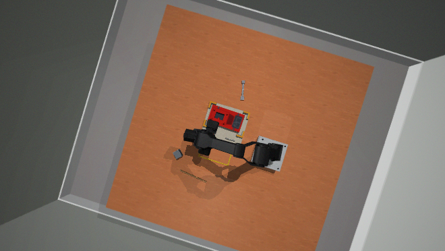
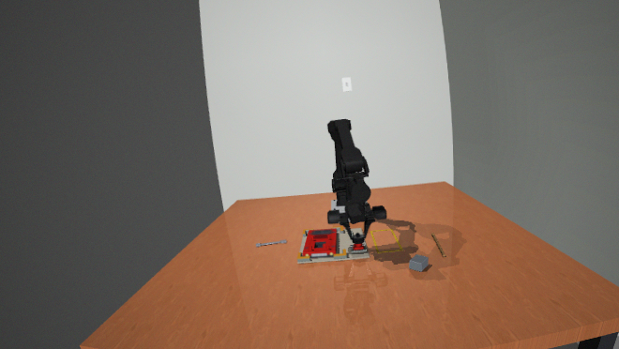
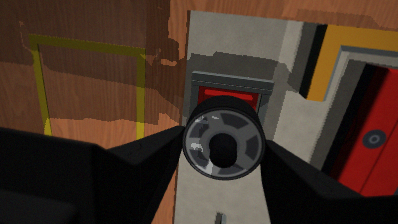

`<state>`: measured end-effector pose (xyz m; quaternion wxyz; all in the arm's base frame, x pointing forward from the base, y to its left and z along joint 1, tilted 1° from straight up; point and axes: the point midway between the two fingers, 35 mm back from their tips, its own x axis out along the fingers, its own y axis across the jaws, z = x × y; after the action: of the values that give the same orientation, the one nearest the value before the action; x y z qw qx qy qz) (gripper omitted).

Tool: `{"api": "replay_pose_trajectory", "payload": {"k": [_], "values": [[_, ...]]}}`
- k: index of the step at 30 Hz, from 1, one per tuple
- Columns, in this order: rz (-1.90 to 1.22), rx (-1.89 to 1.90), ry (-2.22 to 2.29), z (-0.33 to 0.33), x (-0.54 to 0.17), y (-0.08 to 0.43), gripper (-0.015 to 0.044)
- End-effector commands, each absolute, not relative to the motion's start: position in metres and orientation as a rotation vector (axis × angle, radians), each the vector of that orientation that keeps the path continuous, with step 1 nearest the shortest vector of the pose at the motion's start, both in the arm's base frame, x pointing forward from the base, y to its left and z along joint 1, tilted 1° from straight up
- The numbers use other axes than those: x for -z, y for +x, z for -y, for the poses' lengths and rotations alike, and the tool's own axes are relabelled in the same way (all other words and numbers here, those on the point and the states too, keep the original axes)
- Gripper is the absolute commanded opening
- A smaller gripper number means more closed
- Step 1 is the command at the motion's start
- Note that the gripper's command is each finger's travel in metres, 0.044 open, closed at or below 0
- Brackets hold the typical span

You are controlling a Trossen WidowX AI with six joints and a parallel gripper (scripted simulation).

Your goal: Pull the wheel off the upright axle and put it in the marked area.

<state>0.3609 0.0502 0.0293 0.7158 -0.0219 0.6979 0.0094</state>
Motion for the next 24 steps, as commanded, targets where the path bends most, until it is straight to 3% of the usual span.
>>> {"api": "replay_pose_trajectory", "payload": {"k": [1,24], "values": [[-1.544,-0.021,-0.048,-0.0504,-0.0317,0.3610,0.0000],[-1.540,-0.021,-0.049,-0.0506,-0.0393,0.3610,0.0000]]}}
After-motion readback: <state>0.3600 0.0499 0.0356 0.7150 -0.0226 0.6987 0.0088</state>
